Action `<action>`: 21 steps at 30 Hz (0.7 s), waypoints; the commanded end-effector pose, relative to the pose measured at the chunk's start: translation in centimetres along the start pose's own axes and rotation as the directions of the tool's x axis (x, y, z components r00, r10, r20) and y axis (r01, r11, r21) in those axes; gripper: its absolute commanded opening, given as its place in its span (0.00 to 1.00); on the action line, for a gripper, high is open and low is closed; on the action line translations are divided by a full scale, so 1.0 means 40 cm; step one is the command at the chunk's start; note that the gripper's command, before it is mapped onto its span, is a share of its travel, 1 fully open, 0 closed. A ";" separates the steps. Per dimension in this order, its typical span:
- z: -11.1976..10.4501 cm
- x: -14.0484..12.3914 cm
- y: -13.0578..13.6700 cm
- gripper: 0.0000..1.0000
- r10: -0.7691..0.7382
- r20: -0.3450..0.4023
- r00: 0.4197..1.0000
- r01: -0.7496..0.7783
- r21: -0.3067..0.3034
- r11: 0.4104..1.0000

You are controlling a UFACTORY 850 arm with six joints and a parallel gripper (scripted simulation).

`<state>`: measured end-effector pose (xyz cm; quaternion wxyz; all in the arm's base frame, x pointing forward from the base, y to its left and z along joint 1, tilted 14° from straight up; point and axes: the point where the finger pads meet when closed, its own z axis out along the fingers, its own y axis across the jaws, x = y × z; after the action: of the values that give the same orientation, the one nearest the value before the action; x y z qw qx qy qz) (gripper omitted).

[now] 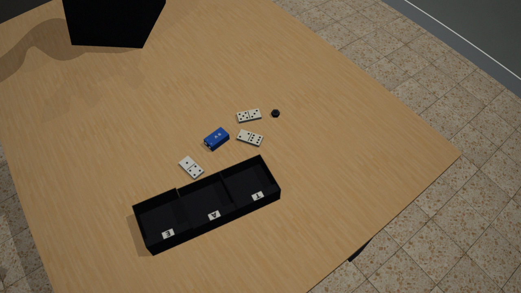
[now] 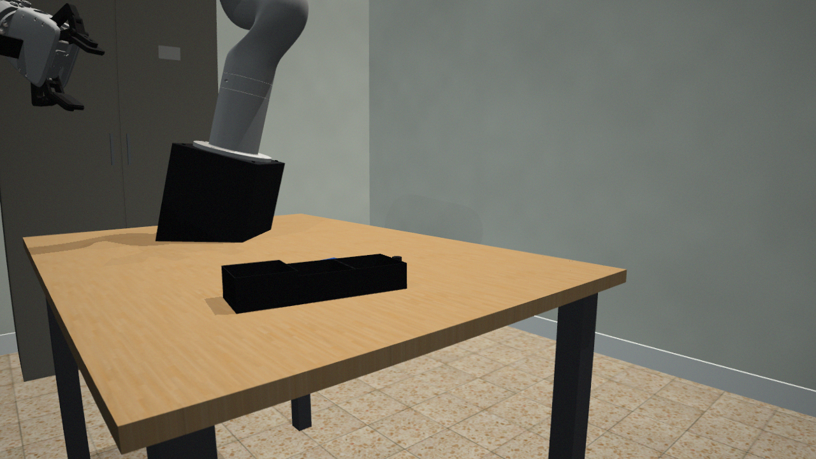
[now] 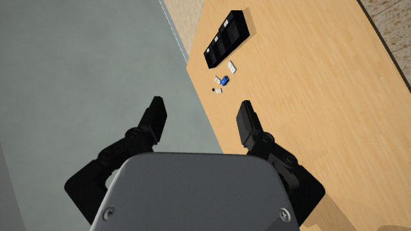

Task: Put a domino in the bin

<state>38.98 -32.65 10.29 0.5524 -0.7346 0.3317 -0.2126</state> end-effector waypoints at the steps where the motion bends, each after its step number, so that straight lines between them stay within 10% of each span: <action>1: -0.001 0.002 -0.001 1.00 -0.002 -0.001 1.000 0.002 0.000 1.000; 17: -0.001 0.002 -0.001 1.00 -0.002 -0.001 1.000 0.002 0.000 1.000; 18: 0.009 0.002 0.016 0.07 -0.002 -0.001 1.000 0.002 0.000 1.000; 21: 0.042 0.002 0.070 0.07 -0.002 -0.001 1.000 0.002 0.000 1.000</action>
<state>39.13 -32.49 9.36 0.5519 -0.7350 0.3312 -0.2133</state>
